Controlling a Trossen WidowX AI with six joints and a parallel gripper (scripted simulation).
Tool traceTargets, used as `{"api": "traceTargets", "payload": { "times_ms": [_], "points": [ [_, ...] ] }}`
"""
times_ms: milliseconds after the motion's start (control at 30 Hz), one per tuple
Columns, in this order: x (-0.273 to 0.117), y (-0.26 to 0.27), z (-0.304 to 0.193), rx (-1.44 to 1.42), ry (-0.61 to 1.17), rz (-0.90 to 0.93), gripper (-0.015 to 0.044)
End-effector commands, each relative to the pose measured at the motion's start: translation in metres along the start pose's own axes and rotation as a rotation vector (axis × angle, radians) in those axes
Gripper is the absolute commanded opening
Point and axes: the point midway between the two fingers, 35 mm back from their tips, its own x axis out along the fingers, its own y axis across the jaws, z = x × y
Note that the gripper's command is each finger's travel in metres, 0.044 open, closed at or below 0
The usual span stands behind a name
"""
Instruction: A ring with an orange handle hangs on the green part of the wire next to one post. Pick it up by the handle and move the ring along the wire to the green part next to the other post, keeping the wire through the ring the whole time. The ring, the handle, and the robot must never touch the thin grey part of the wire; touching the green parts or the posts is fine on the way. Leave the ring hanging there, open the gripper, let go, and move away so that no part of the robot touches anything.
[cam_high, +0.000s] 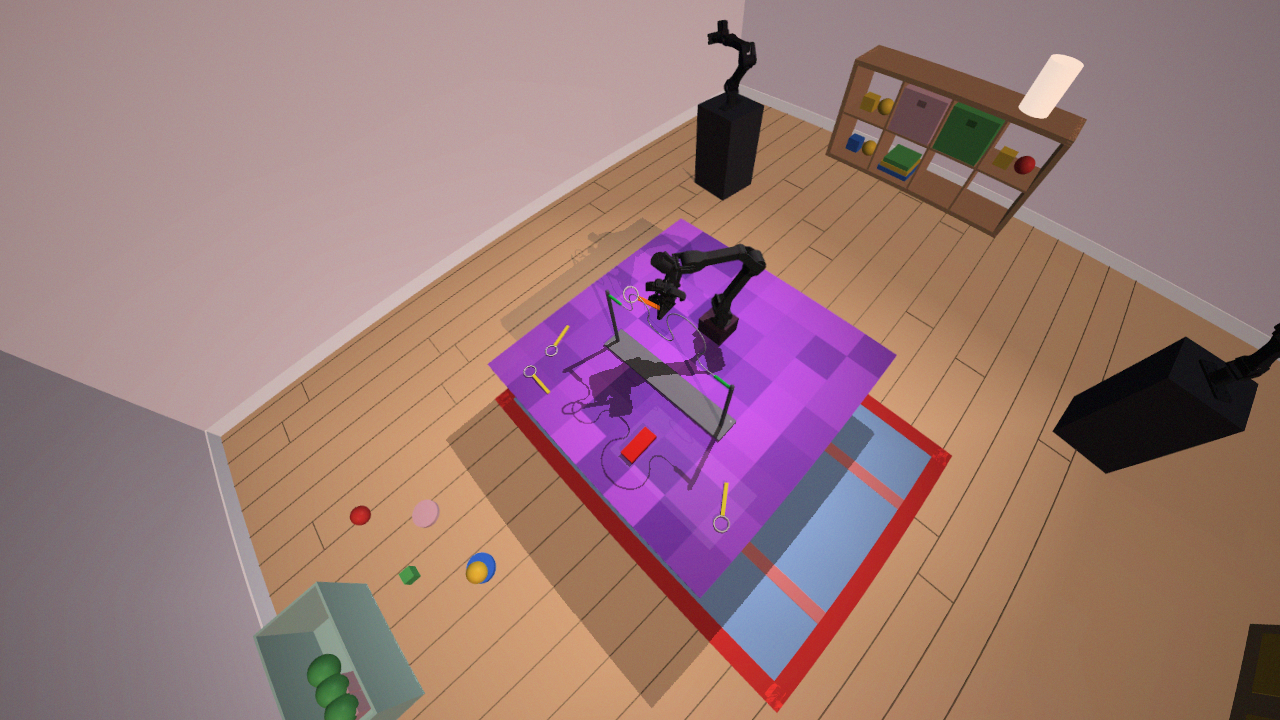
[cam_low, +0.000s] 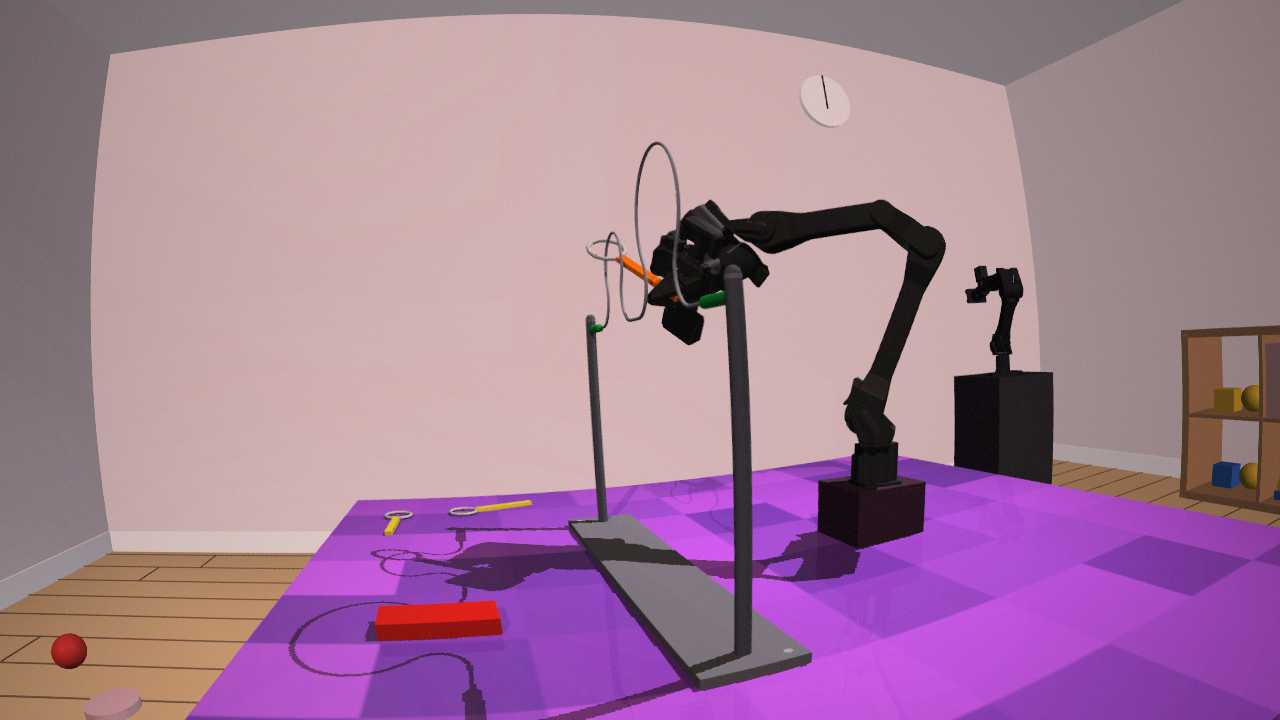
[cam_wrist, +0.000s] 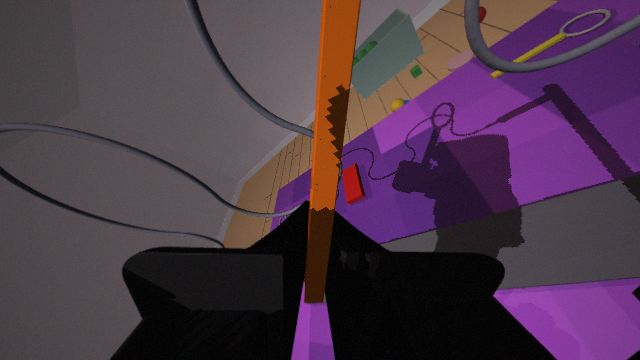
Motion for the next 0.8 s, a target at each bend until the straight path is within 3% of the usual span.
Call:
{"api": "traceTargets", "payload": {
  "times_ms": [0, 767],
  "points": [
    [0.000, -0.005, 0.000, -0.083, 0.002, -0.049, -0.0150],
    [-0.006, -0.035, 0.009, -0.510, -0.001, -0.303, -0.0150]
  ]
}}
